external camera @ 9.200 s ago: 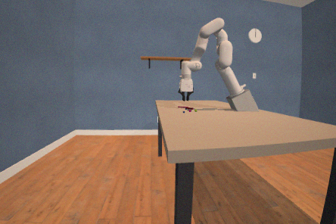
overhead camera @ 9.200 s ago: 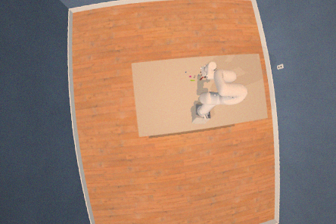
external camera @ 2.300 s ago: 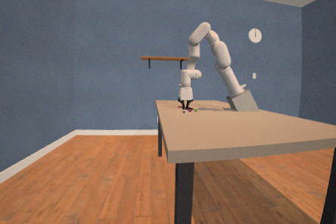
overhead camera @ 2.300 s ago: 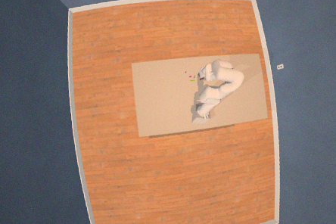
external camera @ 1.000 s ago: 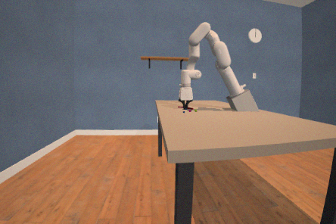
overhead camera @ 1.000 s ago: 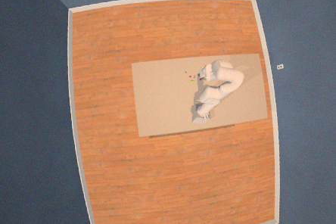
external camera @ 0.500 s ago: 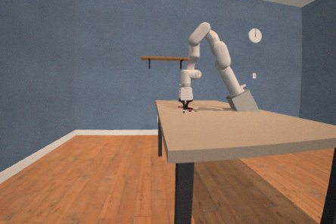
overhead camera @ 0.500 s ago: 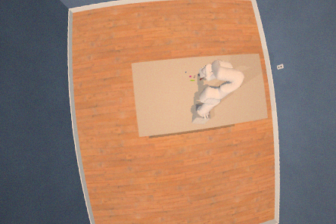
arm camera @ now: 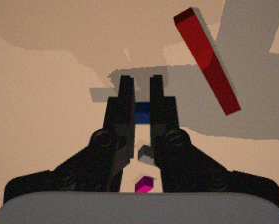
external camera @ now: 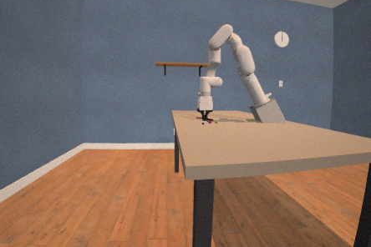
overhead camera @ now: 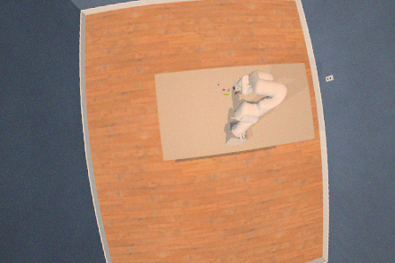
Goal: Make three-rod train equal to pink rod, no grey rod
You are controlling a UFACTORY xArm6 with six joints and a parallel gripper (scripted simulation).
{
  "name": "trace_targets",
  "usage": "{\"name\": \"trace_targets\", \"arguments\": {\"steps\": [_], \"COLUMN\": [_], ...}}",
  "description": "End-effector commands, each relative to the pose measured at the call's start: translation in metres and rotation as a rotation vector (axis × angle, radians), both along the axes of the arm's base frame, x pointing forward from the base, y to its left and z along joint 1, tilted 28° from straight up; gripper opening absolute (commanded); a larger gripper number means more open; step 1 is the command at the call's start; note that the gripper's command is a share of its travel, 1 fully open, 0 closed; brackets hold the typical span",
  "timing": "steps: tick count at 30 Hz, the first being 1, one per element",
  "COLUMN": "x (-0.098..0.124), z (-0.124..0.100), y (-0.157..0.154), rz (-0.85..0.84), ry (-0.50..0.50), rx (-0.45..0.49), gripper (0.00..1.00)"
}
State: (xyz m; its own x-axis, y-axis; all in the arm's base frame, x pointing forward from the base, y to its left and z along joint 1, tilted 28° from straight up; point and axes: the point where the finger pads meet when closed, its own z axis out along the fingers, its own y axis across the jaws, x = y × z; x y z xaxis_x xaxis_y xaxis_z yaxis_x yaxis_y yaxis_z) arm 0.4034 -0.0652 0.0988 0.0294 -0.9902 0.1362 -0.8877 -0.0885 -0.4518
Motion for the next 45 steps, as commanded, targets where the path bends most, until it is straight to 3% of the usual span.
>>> {"name": "trace_targets", "arguments": {"steps": [1,8,10,17,32,42,44,45], "x": [-0.003,-0.024,-0.024,-0.042,-0.043,-0.010,-0.010,-0.004], "z": [0.008,0.048,0.048,0.083,0.088,0.095,0.095,0.096], "y": [0.001,0.006,0.006,0.010,0.013,0.090,0.090,0.108], "rz": [0.001,0.001,0.001,0.001,0.002,0.038,0.038,0.044], "ry": [-0.002,-0.002,-0.002,-0.002,-0.001,0.018,0.018,0.016], "rx": [0.001,0.001,0.001,0.001,0.001,-0.013,-0.013,-0.018], "gripper": [0.04,0.04,0.04,0.04,0.04,0.04,0.04,0.04]}}
